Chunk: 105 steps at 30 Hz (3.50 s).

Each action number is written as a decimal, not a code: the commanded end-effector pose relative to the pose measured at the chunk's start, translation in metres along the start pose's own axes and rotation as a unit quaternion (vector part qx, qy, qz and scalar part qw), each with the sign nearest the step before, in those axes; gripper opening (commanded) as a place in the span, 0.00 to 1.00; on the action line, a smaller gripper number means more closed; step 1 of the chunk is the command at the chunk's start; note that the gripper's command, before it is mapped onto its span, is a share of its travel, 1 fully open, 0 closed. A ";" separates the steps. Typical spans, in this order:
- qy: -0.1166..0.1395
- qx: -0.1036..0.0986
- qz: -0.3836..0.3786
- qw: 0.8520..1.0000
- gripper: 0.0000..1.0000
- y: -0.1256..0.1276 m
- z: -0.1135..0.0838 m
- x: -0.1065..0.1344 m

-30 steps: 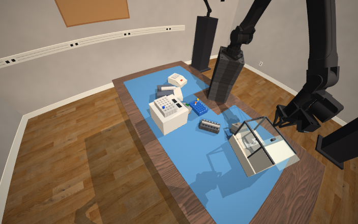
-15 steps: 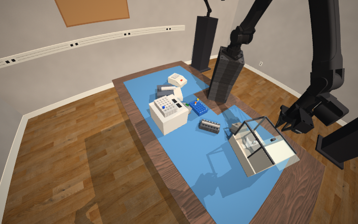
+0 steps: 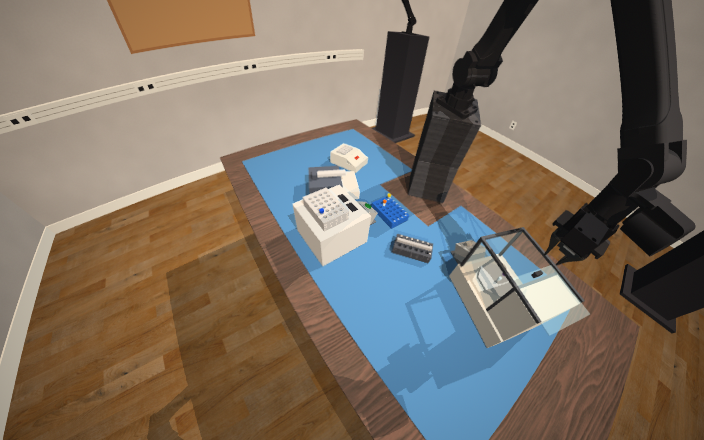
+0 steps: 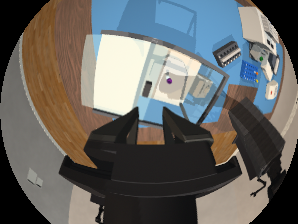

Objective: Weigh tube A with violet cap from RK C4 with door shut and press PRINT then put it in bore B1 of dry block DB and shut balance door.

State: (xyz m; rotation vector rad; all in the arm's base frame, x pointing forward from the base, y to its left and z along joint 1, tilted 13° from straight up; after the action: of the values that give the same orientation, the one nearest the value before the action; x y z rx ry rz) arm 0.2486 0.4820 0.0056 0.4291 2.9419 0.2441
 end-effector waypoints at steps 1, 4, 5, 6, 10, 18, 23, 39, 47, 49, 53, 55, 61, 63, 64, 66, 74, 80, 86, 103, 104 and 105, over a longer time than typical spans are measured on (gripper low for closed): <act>-0.003 -0.010 0.080 0.997 0.30 0.025 -0.006 -0.001; -0.003 -0.021 0.131 0.991 0.30 0.029 -0.017 -0.003; -0.003 -0.026 0.148 0.989 0.30 0.031 -0.023 -0.004; -0.003 -0.027 0.154 0.988 0.30 0.032 -0.023 -0.004; -0.003 -0.019 0.153 0.988 0.30 0.025 -0.016 -0.002; -0.002 -0.015 0.150 0.989 0.30 0.020 -0.011 -0.004; -0.002 -0.014 0.156 0.988 0.30 0.022 0.005 -0.003; -0.003 -0.018 0.158 0.987 0.30 0.026 0.027 -0.009; -0.003 -0.025 0.154 0.988 0.30 0.030 0.034 -0.011; -0.003 -0.025 0.154 0.988 0.30 0.030 0.034 -0.011; -0.003 -0.019 0.150 0.988 0.30 0.027 0.047 -0.008; -0.003 -0.015 0.149 0.989 0.30 0.022 0.052 -0.008; -0.002 -0.014 0.150 0.989 0.30 0.020 0.050 -0.004; -0.003 -0.032 0.148 0.988 0.30 0.033 0.035 -0.010; -0.003 -0.032 0.148 0.988 0.30 0.033 0.036 -0.010; -0.003 -0.032 0.148 0.988 0.30 0.033 0.036 -0.010; -0.002 -0.014 0.150 0.989 0.06 0.020 0.050 -0.004; -0.002 -0.014 0.150 0.989 0.06 0.020 0.050 -0.004; -0.002 -0.014 0.150 0.989 0.06 0.020 0.050 -0.004; -0.002 -0.019 0.148 0.989 0.06 0.003 0.045 -0.005; -0.002 -0.019 0.148 0.989 0.06 0.002 0.045 -0.005; -0.002 -0.016 0.148 0.989 0.06 0.000 0.045 -0.005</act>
State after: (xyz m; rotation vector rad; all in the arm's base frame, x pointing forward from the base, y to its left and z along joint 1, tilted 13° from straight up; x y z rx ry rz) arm 0.2582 0.4885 -0.0504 0.8709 2.8593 0.2942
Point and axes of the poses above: the point where the finger pads meet when closed, its own z axis out along the fingers, its own y axis across the jaws, x = y × z, the point moved 1 cm from there along -z, back along the fingers, and after that the axes turned 9 degrees about z, right-handed, at the moved point
